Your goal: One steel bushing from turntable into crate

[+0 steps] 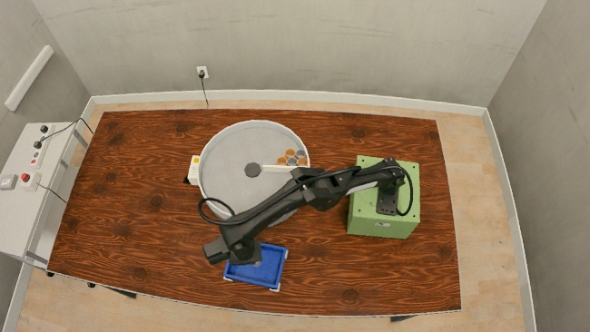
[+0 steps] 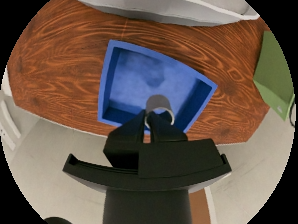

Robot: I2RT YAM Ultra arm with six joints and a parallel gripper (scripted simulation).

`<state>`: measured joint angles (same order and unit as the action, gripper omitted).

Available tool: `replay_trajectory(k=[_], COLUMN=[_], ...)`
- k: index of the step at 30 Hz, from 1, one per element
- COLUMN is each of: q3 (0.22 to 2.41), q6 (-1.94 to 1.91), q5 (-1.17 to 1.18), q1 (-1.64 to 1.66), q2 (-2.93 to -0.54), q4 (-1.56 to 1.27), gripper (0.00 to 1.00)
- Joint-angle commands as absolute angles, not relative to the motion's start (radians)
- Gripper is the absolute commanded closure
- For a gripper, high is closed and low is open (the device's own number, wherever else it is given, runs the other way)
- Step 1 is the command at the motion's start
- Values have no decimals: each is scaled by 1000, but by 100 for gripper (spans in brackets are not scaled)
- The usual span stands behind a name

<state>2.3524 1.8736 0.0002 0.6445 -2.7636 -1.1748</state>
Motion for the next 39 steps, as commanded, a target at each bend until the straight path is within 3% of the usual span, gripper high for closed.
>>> replay_trajectory(k=[1, 39], q3=[2384, 2412], q6=[1874, 1867], q5=[6, 5], q1=[634, 638], q2=[-2720, -2759], q4=[-1186, -1196], gripper=[100, 100])
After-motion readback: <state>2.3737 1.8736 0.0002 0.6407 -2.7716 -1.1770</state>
